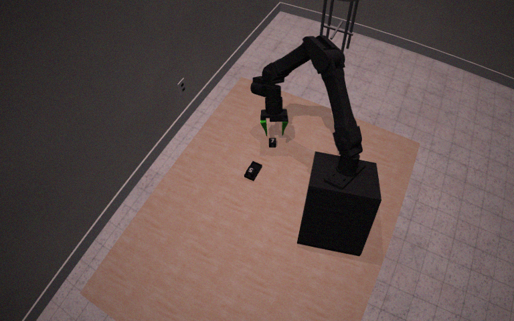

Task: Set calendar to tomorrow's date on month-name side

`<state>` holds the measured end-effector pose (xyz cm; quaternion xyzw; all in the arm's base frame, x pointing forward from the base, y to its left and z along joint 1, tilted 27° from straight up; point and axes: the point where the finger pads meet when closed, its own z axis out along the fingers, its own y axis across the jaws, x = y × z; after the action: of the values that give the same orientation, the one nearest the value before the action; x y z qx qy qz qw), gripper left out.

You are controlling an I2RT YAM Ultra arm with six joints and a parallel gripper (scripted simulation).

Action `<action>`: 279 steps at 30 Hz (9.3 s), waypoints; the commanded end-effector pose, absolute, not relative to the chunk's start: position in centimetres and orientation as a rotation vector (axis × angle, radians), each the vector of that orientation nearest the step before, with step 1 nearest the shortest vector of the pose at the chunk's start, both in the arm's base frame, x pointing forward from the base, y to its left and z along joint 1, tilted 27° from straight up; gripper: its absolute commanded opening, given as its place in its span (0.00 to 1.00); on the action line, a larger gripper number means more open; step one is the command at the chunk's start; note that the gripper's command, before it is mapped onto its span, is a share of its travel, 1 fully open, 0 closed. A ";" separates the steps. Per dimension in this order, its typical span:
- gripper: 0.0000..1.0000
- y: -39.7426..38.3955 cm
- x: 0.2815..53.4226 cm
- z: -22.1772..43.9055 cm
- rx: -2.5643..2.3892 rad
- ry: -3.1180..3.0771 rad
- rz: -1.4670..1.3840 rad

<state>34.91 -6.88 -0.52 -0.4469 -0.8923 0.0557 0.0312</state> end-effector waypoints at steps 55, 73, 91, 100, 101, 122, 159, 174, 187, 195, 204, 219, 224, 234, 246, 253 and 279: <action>0.45 -6.4 36.0 0.8 -1.516 -3.128 0.517; 0.45 -6.4 36.0 0.8 -1.516 -3.128 0.517; 0.45 -6.4 36.0 0.8 -1.516 -3.128 0.517; 0.45 -6.5 36.0 0.5 -1.516 -3.128 0.517; 0.45 -6.5 36.1 0.5 -1.516 -3.128 0.517; 0.45 -7.6 36.6 -1.9 -1.516 -3.128 0.518; 0.45 -8.5 37.0 -3.8 -1.516 -3.128 0.518; 0.45 -8.5 37.0 -3.8 -1.516 -3.128 0.518; 0.45 -8.5 37.0 -3.8 -1.516 -3.128 0.518; 0.45 -8.5 37.0 -3.8 -1.516 -3.128 0.518; 0.45 -8.5 37.0 -3.8 -1.516 -3.128 0.518; 0.45 -8.5 37.0 -3.8 -1.516 -3.128 0.518; 0.45 -8.5 37.0 -3.8 -1.516 -3.128 0.518; 0.45 -8.5 37.0 -3.8 -1.516 -3.128 0.518; 0.45 -8.3 36.9 -3.4 -1.516 -3.128 0.518; 0.45 -7.5 36.5 -1.8 -1.516 -3.128 0.518; 0.45 -6.4 35.9 0.3 -1.571 -3.299 0.764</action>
<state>34.12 -6.02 -1.52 -0.3965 -0.8692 0.1888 -0.2273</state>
